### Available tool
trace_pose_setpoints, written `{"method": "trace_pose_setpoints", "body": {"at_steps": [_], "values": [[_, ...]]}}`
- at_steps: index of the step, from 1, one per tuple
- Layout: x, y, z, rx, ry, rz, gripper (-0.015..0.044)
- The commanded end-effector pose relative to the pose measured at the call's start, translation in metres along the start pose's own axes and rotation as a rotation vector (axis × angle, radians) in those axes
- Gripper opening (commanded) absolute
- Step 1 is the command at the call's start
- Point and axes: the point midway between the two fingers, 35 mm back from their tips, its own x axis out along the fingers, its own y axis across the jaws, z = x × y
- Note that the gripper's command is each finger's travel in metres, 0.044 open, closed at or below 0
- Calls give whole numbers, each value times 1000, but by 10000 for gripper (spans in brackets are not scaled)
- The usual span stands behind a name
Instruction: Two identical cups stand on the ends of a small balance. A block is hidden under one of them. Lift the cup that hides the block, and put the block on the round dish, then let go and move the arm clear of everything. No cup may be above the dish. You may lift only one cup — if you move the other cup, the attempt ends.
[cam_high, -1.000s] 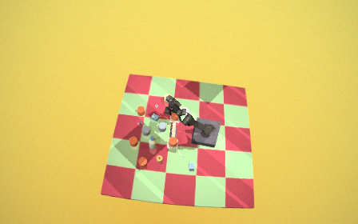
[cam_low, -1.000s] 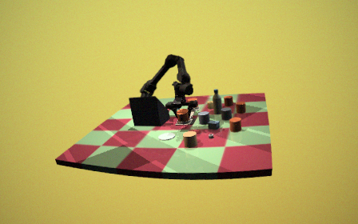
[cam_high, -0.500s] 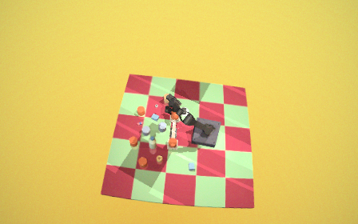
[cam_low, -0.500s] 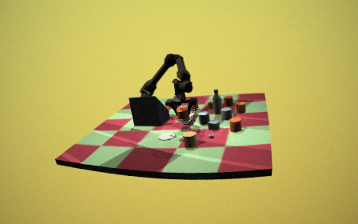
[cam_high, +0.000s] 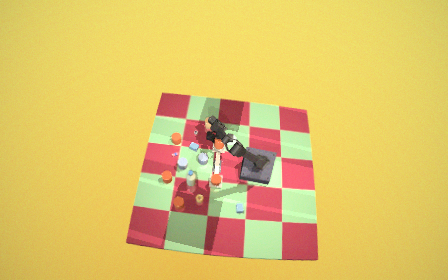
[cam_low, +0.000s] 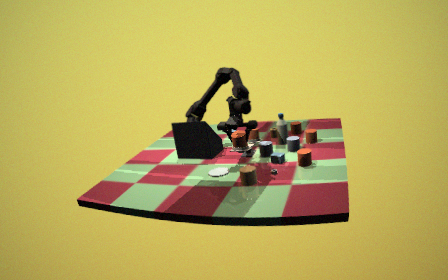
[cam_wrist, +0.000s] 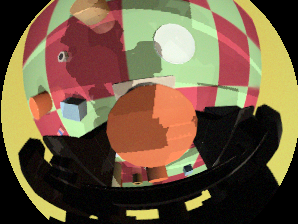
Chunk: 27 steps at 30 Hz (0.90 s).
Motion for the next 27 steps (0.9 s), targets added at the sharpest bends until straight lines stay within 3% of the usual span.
{"method": "trace_pose_setpoints", "body": {"at_steps": [1, 27], "values": [[-14, 3, 9, -10, -35, 17, 0], [-48, -1, 6, -10, -34, 17, 0]]}}
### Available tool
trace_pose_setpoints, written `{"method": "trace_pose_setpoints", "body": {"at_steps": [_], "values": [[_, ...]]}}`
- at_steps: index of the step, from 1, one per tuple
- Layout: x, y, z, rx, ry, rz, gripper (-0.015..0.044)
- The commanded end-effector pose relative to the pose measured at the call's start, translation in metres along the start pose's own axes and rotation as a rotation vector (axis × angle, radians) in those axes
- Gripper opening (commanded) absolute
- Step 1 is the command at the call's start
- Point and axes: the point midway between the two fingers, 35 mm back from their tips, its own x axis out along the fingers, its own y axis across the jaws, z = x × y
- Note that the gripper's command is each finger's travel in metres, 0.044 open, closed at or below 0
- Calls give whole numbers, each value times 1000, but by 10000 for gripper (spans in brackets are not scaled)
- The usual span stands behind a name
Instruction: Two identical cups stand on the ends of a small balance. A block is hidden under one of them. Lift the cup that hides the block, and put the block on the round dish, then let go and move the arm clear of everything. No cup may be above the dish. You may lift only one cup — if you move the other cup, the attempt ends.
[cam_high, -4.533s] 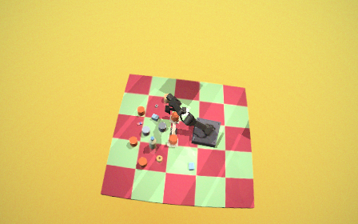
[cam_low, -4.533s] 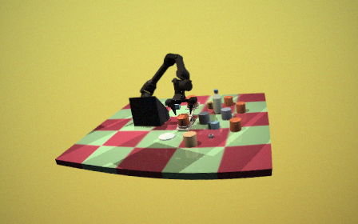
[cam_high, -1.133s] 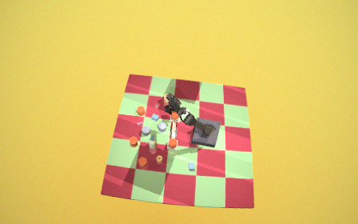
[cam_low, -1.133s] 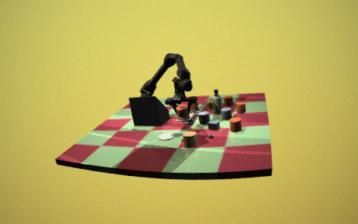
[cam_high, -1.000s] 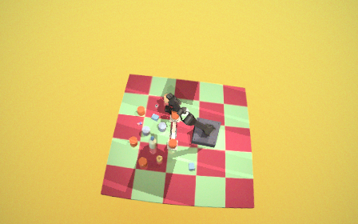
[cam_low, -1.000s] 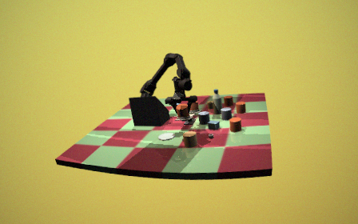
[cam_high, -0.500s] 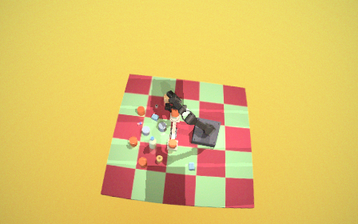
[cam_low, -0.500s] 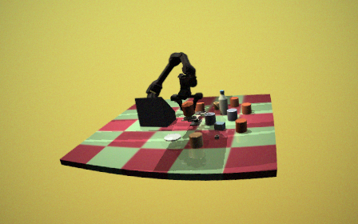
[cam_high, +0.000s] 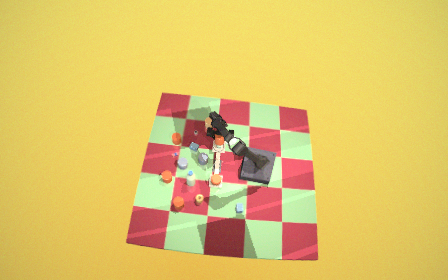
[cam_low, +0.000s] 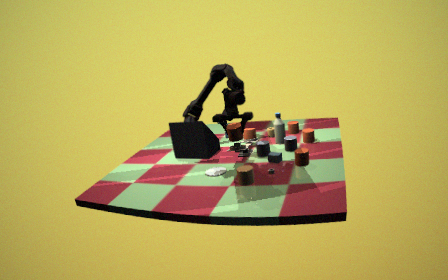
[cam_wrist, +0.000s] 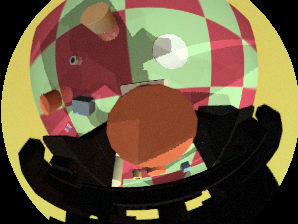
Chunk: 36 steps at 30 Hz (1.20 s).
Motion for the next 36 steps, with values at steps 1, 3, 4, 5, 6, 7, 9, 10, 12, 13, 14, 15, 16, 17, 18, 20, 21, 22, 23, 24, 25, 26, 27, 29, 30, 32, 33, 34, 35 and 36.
{"method": "trace_pose_setpoints", "body": {"at_steps": [1, 3, 4, 5, 6, 7, 9, 10, 12, 13, 14, 15, 16, 17, 18, 20, 21, 22, 23, 24, 25, 26, 27, 29, 30, 32, 33, 34, 35, 36], "values": [[-9, 1, 1, -8, -9, 5, 0], [-12, 0, 1, -8, -9, 5, 0], [-13, 0, 1, -8, -9, 5, 0], [-14, 0, 0, -8, -9, 5, 0], [-16, 0, 0, -8, -9, 5, 0], [-17, 0, 0, -8, -9, 5, 0], [-19, -1, 0, -8, -8, 5, 0], [-21, -1, 0, -8, -8, 4, 0], [-23, -1, -1, -8, -8, 4, 0], [-24, -2, -1, -8, -8, 4, 0], [-25, -2, -1, -8, -8, 4, 0], [-27, -2, -1, -8, -8, 4, 0], [-28, -2, -1, -8, -7, 4, 0], [-29, -2, -1, -8, -7, 4, 0], [-22, -3, -2, -1, 2, 0, 0], [-22, -3, -2, -1, 2, 0, 0], [-22, -3, -2, -1, 2, 0, 0], [-22, -3, -2, -1, 2, 0, 0], [-22, -3, -2, -1, 2, 0, 0], [-22, -3, -2, -1, 2, 0, 0], [-22, -3, -2, -1, 2, 0, 0], [-22, -3, -2, -1, 2, 0, 0], [-22, -3, -2, -1, 2, 0, 0], [-22, -3, -2, -1, 2, 0, 0], [-22, -3, -2, -1, 2, 0, 0], [-22, -3, -2, -1, 2, 0, 0], [-22, -3, -2, -1, 2, 0, 0], [-22, -3, -2, -1, 2, 0, 0], [-22, -3, -2, -1, 2, 0, 0], [-22, -3, -2, -1, 2, 0, 0]]}}
